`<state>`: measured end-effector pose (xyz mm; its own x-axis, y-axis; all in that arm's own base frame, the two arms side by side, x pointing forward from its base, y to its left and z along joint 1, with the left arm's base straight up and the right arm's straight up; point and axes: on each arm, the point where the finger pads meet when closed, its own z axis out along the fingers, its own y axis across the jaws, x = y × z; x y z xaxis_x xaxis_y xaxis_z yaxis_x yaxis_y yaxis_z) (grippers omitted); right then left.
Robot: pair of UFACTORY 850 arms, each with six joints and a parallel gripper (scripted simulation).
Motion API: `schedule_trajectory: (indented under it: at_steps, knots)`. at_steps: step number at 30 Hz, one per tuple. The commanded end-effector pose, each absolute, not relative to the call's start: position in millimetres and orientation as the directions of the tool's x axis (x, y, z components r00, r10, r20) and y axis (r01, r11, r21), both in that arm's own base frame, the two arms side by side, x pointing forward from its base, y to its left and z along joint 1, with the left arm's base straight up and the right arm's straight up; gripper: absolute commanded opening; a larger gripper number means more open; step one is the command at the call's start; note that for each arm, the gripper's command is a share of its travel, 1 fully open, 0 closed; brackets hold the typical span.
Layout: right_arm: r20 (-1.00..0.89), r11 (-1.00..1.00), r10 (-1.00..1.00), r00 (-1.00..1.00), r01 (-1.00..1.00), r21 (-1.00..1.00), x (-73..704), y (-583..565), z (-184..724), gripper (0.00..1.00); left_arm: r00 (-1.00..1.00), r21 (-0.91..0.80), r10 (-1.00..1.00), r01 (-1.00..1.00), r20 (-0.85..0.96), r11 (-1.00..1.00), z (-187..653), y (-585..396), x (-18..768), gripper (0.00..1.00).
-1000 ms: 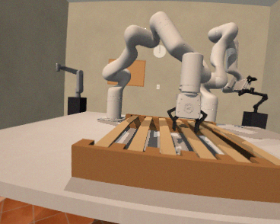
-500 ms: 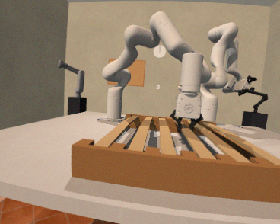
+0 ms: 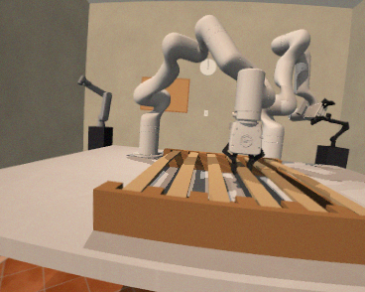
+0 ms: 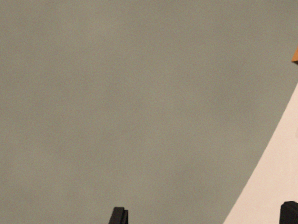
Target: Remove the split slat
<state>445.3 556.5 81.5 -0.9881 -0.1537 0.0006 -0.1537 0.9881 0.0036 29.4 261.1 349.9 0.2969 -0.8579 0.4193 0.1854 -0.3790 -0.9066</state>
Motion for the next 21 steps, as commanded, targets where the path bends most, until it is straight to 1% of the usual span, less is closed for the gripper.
schedule_trajectory:
  at_steps: [1, 12, 13, 21]
  knots:
    - [-0.001, 0.988, -0.154, -0.988, -0.154, 0.005, 446.0, 557.3, 82.9, 0.0, 0.297, -0.907, -0.858, 0.185, 0.418, -0.378, 350.1, 261.3, 29.2, 1.0]
    - [-0.001, 0.988, -0.154, -0.988, -0.154, 0.005, 446.0, 557.3, 82.9, 0.0, 0.297, -0.907, -0.858, 0.185, 0.418, -0.378, 350.1, 261.3, 29.2, 1.0]
    - [-0.001, 0.988, -0.154, -0.988, -0.154, 0.005, 446.1, 557.0, 122.9, 0.0, 0.297, -0.907, -0.858, 0.185, 0.418, -0.378, 350.1, 261.3, 29.2, 1.0]
    - [-0.001, 0.988, -0.154, -0.988, -0.154, 0.005, 446.1, 557.0, 122.9, 0.0, 0.297, -0.907, -0.858, 0.185, 0.418, -0.378, 350.1, 261.3, 29.2, 1.0]
